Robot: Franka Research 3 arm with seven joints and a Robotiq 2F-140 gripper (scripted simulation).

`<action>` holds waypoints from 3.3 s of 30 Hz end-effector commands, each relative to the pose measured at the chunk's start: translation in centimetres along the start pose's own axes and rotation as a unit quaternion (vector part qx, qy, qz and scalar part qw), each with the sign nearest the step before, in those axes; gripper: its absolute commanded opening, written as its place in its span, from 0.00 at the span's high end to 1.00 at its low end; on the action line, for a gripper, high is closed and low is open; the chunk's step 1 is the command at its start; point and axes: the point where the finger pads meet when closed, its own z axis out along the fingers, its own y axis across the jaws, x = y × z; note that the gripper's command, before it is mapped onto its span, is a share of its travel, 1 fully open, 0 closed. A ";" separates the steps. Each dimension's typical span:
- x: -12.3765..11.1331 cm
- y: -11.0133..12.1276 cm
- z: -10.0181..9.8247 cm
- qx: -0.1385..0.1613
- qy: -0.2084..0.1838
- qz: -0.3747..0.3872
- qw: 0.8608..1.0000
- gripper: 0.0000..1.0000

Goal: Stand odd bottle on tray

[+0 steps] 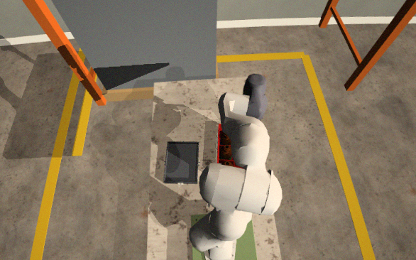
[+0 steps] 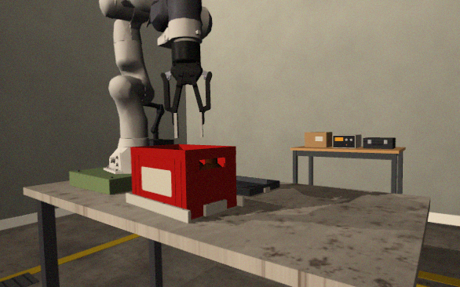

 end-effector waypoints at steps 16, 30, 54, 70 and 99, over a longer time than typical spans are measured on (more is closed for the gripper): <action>0.4 -0.4 -2.3 0.007 0.006 0.011 1.000 0.90; 0.4 -0.4 -2.3 0.007 0.006 0.011 1.000 0.90; 3.8 3.4 -2.3 0.007 0.006 0.011 1.000 0.90; 6.4 5.8 -2.3 0.007 0.006 0.011 1.000 0.56; 6.4 5.8 -2.3 0.007 0.006 0.011 1.000 0.56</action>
